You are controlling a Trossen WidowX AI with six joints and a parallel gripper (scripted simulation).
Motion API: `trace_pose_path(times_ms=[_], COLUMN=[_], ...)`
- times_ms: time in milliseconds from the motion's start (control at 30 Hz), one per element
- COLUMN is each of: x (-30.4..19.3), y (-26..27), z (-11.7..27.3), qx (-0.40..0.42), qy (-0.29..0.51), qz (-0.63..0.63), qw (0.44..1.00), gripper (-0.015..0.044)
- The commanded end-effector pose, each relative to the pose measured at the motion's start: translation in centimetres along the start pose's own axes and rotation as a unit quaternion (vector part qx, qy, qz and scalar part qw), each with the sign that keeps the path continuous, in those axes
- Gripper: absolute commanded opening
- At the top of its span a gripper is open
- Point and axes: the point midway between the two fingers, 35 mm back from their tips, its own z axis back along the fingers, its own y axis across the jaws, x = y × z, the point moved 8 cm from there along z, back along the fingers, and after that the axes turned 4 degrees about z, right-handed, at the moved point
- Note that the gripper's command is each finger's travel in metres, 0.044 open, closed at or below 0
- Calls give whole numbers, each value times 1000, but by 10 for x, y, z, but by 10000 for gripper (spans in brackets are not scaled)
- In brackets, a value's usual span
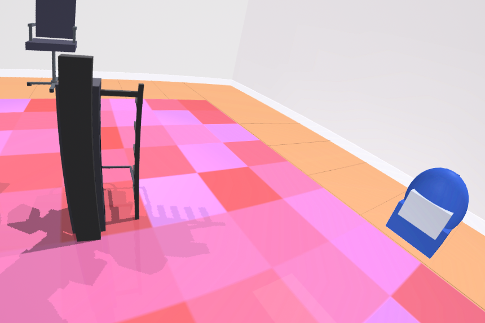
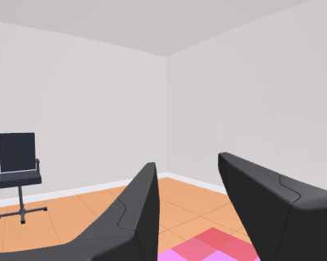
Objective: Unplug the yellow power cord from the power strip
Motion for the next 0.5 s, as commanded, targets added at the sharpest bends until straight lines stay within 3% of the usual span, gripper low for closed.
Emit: trace_pose_path(times_ms=[0, 233, 467], x=[-29, -95, -178], y=[-7, -34, -69], z=[-43, -100, -136], qx=[-23, -32, 4], qy=[86, 253, 429], qz=[60, 142, 190], qw=[994, 957, 883], gripper=[160, 160, 160])
